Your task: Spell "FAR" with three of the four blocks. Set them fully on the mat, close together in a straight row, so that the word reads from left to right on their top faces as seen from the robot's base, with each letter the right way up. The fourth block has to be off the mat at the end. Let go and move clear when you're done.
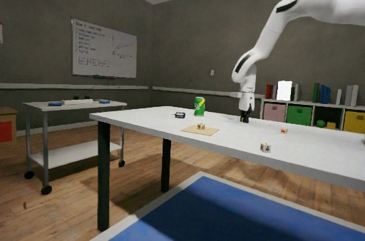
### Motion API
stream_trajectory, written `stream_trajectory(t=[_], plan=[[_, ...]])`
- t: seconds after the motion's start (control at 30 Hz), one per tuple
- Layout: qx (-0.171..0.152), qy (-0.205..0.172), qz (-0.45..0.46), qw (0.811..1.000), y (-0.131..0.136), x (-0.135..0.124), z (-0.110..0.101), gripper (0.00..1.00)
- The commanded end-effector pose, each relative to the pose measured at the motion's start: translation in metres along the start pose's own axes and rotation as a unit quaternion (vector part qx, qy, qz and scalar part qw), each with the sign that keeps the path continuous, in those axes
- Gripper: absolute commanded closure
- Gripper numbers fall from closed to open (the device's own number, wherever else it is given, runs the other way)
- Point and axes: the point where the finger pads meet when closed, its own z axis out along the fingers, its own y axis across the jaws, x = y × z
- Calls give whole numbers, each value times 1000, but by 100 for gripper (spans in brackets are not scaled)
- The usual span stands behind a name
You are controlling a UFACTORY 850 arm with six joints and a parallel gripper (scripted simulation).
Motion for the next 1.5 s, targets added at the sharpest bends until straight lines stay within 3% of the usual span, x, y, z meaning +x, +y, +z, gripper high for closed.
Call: stream_trajectory(t=[0.0,0.4,0.83,1.3,1.4,1.47], plan=[[0,0,0,1000,0,0,-1,77],[0,0,0,1000,0,0,-10,77],[0,0,0,1000,0,0,-94,77],[0,0,0,1000,0,0,-100,77],[0,0,-1,1000,0,0,-84,77],[0,0,-1,1000,0,0,-84,77]])
